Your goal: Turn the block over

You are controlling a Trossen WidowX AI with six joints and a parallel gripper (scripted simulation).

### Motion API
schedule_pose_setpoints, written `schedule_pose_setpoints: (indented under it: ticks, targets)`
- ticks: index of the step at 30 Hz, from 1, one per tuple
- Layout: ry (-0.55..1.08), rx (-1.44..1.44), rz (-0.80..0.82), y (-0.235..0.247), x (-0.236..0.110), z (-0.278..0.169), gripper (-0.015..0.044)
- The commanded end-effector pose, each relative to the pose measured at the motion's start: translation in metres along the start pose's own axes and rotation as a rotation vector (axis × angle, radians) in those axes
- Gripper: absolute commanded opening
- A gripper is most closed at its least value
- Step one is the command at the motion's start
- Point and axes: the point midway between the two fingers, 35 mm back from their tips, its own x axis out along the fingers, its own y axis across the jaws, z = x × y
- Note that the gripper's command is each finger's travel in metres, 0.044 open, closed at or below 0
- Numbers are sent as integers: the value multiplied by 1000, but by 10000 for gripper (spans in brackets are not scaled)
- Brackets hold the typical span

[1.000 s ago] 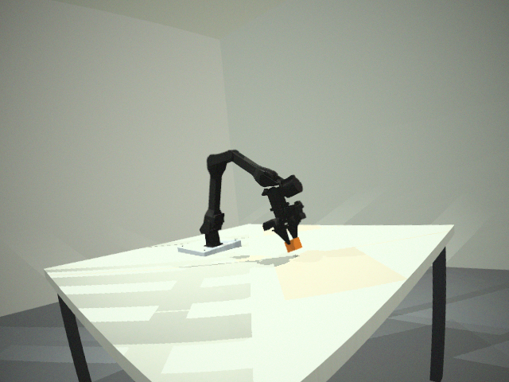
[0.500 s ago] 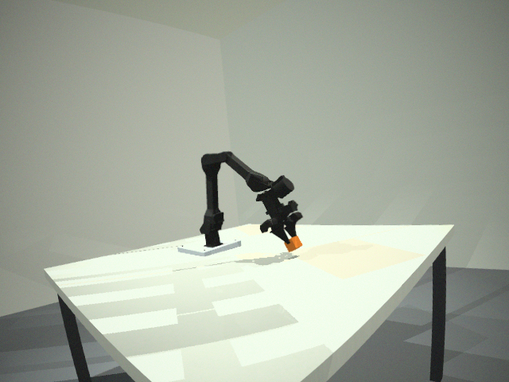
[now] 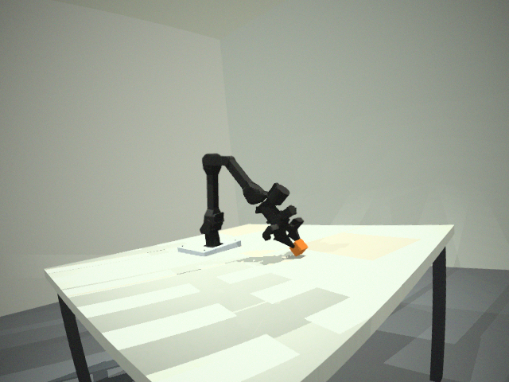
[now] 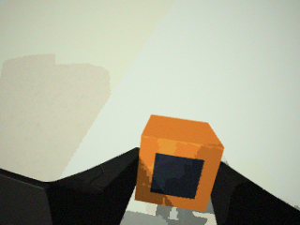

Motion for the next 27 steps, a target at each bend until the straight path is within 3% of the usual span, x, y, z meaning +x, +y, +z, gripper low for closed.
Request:
schedule_pose_setpoints:
  ticks: [1, 17, 27]
  targets:
    - [-52, -9, -5, 0, 6, -9, 0]
    - [-298, -4, -8, -4, 0, -21, 0]
    - [-344, -3, -9, -4, -3, -21, 0]
